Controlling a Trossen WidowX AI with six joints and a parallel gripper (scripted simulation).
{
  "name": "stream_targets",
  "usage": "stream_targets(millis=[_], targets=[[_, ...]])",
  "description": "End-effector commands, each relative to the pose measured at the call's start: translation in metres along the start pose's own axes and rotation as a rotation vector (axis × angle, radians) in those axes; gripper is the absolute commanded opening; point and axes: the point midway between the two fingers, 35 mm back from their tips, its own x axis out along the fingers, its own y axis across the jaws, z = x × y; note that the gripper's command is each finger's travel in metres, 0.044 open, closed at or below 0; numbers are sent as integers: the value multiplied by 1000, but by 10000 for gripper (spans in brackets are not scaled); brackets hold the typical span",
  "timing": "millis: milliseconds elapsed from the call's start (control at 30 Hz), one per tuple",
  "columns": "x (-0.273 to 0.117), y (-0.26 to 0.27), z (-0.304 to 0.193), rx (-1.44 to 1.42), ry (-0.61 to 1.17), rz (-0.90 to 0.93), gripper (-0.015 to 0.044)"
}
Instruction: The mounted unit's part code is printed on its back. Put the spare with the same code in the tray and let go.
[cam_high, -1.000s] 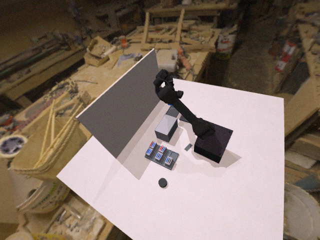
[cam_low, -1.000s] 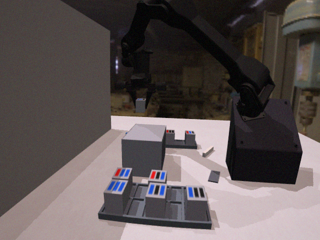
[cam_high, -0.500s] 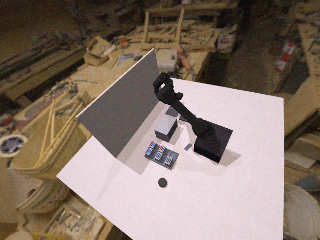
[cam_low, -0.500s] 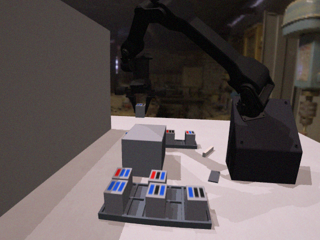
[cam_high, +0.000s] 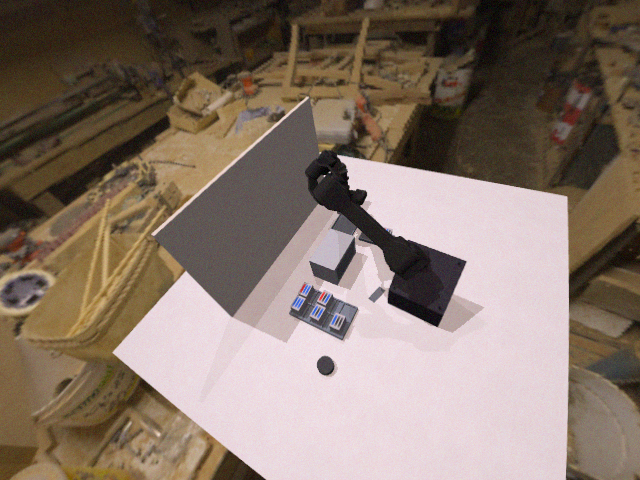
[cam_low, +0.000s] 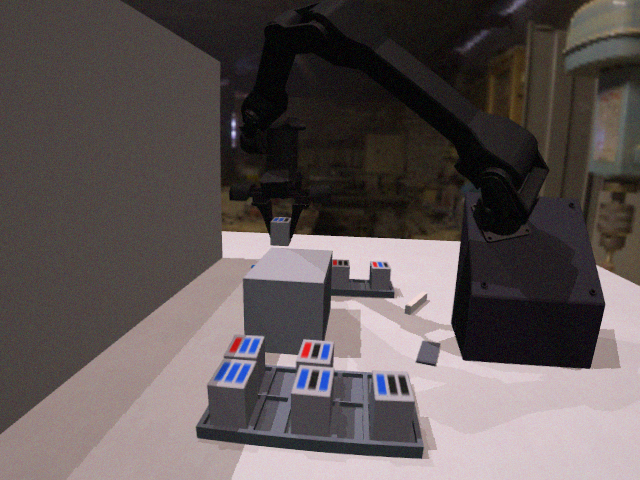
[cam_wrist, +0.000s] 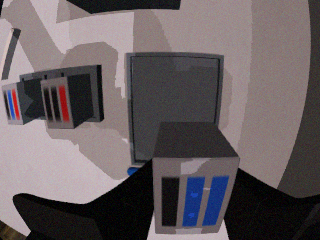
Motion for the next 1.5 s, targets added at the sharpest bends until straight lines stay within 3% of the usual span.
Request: stream_targets(millis=[0, 1467], targets=[[8, 1, 2, 3, -8, 4, 0], [64, 7, 8, 2, -17, 3, 0]])
